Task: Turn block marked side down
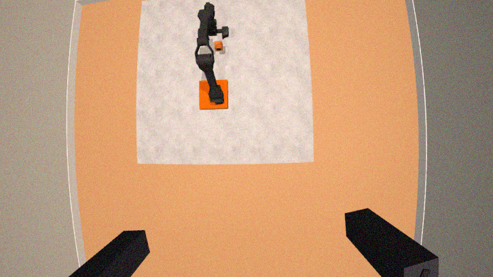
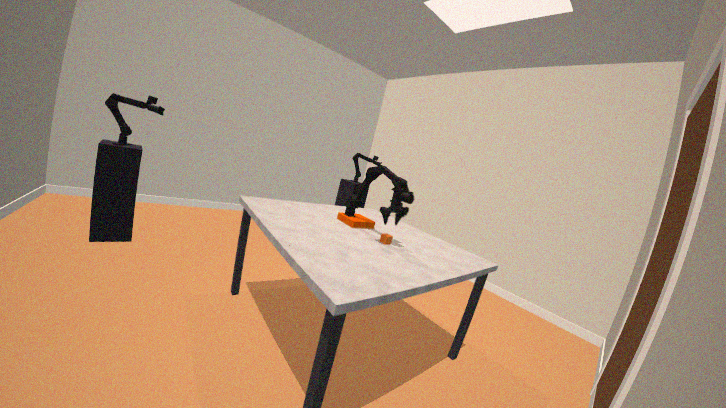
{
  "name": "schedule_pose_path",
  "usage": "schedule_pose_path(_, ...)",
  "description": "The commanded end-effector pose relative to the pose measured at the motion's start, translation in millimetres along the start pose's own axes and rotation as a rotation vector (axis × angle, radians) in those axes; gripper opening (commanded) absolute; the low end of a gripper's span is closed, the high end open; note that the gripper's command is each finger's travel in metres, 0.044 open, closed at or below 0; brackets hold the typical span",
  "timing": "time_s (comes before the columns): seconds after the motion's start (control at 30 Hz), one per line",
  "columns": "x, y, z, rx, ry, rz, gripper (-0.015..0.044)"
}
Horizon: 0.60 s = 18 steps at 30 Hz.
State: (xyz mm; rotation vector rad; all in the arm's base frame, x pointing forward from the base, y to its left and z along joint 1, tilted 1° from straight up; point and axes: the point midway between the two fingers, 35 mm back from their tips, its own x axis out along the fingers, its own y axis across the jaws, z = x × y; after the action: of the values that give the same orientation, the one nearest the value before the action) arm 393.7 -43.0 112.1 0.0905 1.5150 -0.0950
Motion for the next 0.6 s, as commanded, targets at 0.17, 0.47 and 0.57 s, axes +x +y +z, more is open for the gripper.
schedule_pose_path(0.17,33.8,0.7,-2.7,0.005,0.022,0.003,0.0440)
schedule_pose_path(0.47,49.9,0.2,-3.4,0.005,0.023,0.003,0.0440)
schedule_pose_path(0.57,54.5,0.3,-3.3,0.005,0.023,0.003,0.0440)
